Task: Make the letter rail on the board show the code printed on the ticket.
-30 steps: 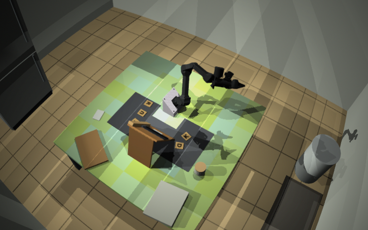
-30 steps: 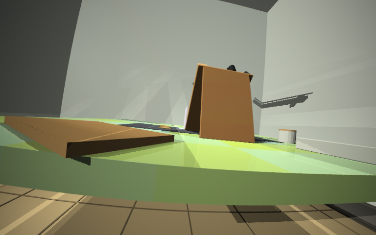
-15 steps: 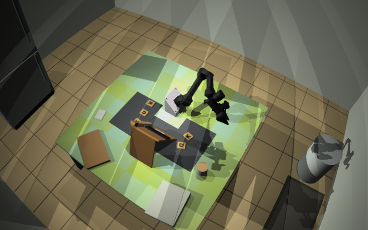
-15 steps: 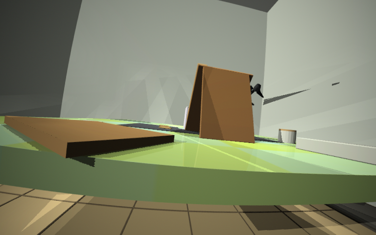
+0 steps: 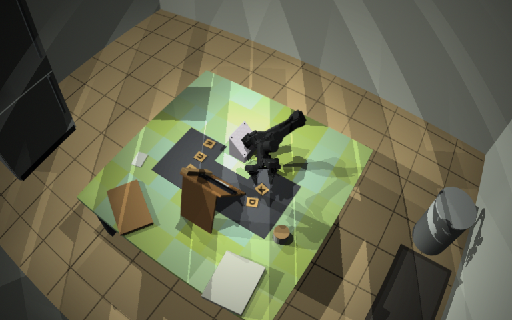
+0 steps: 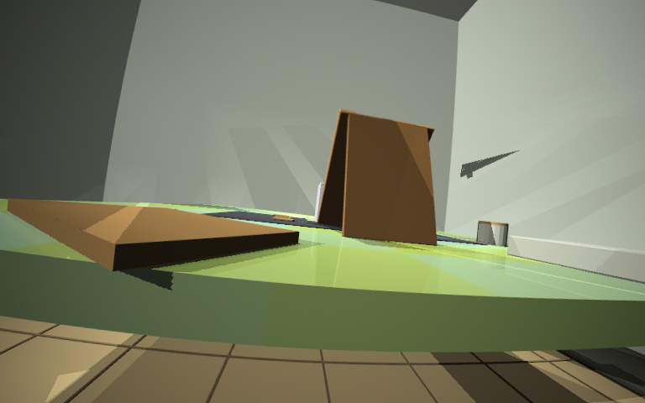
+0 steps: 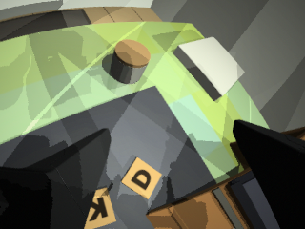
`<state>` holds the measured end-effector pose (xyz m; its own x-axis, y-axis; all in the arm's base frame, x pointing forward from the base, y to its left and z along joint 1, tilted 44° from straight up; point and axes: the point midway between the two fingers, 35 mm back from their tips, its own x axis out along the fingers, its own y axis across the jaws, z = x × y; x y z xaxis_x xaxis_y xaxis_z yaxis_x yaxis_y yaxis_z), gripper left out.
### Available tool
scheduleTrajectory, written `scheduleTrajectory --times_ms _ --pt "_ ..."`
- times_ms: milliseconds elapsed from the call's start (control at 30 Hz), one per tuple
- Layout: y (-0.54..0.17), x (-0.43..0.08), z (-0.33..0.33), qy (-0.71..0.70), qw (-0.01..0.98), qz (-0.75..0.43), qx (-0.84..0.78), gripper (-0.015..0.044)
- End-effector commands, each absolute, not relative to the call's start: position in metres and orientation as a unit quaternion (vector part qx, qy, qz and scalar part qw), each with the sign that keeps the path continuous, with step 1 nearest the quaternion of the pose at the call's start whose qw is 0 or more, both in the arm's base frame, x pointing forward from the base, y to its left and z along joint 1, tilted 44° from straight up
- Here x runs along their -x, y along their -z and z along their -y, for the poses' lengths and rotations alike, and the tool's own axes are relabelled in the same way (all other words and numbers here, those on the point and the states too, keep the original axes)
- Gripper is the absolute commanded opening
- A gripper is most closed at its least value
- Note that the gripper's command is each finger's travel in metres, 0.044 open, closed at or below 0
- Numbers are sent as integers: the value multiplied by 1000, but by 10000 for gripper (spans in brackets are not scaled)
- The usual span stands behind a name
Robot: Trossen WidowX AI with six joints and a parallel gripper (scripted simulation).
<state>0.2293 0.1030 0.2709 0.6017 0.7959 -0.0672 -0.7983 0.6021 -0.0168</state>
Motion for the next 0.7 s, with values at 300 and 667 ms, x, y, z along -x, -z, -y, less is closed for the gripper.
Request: scheduleTrajectory --times_ms 300,667 --pt "-111 -230 14 -186 925 -219 -251 440" --pt "-85 -217 27 -134 911 -236 -311 440"
